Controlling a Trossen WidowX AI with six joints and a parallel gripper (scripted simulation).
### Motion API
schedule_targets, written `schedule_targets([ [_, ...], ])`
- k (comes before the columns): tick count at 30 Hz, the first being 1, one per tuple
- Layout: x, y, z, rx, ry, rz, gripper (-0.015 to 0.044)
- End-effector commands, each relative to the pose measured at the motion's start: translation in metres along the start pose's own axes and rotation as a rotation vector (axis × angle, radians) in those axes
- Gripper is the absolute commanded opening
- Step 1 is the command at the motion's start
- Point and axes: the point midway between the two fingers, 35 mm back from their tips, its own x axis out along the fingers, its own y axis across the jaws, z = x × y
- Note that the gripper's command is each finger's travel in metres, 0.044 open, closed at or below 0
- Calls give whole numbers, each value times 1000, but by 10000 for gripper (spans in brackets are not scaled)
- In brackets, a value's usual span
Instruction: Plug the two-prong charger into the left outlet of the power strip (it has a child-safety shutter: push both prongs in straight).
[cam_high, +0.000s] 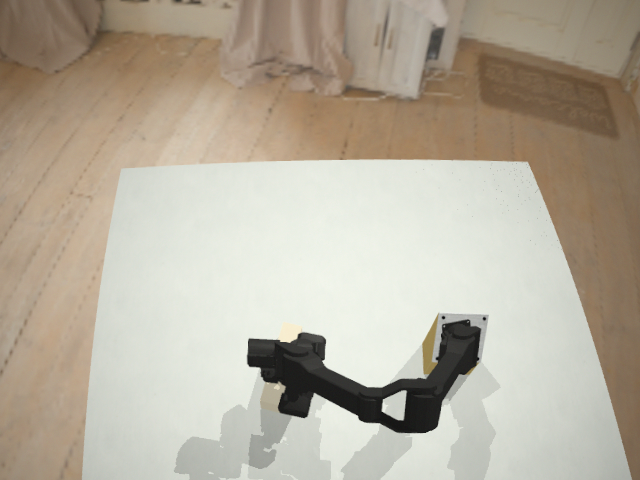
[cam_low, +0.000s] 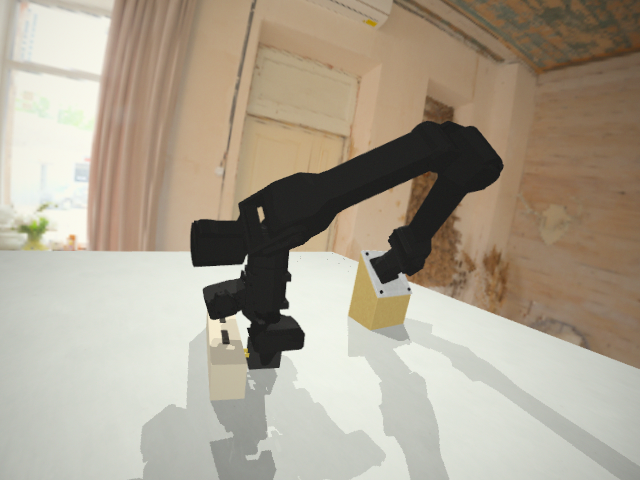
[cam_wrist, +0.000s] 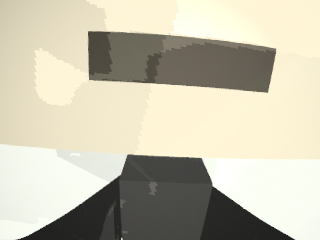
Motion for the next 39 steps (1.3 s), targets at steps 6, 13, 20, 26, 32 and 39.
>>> schedule_targets([
  [6, 1, 0, -3, 4, 2, 4, 0],
  [13, 1, 0, -4, 4, 2, 4, 0],
  [20, 1, 0, -5, 4, 2, 4, 0],
  [26, 1, 0, -5, 4, 2, 4, 0],
  [32, 0, 0, -4, 4, 2, 4, 0],
  [39, 0, 0, -6, 4, 2, 4, 0],
])
